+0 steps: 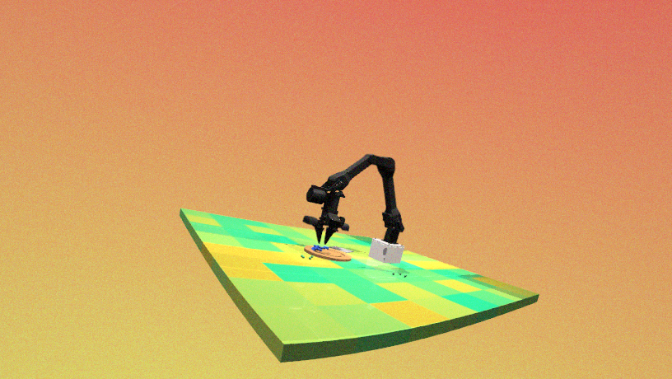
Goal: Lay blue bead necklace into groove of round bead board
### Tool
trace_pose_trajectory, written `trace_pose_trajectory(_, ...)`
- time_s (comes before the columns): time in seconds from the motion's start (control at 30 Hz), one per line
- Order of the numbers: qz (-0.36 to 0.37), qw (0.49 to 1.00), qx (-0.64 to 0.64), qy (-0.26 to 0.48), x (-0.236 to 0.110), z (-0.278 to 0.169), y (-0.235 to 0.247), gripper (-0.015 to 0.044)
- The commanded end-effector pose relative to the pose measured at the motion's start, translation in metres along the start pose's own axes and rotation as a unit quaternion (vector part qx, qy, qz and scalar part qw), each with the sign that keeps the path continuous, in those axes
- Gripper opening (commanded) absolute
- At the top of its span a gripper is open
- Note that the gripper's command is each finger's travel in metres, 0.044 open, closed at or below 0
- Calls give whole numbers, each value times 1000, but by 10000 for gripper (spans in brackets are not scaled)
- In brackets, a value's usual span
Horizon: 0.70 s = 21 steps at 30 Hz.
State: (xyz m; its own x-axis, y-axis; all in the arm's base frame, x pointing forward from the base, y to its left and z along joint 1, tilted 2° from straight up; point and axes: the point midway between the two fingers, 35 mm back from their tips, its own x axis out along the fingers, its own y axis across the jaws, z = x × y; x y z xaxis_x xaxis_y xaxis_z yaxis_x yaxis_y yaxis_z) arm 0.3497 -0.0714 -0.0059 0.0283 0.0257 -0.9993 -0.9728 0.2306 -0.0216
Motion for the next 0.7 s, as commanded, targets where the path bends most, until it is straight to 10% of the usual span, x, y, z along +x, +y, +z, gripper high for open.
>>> trace_pose_trajectory(0.0, 1, 1000, -1, 0, 7, 0, 0, 120)
trace_pose_trajectory(0.67, 4, 1000, -1, 0, 28, 0, 2, 94)
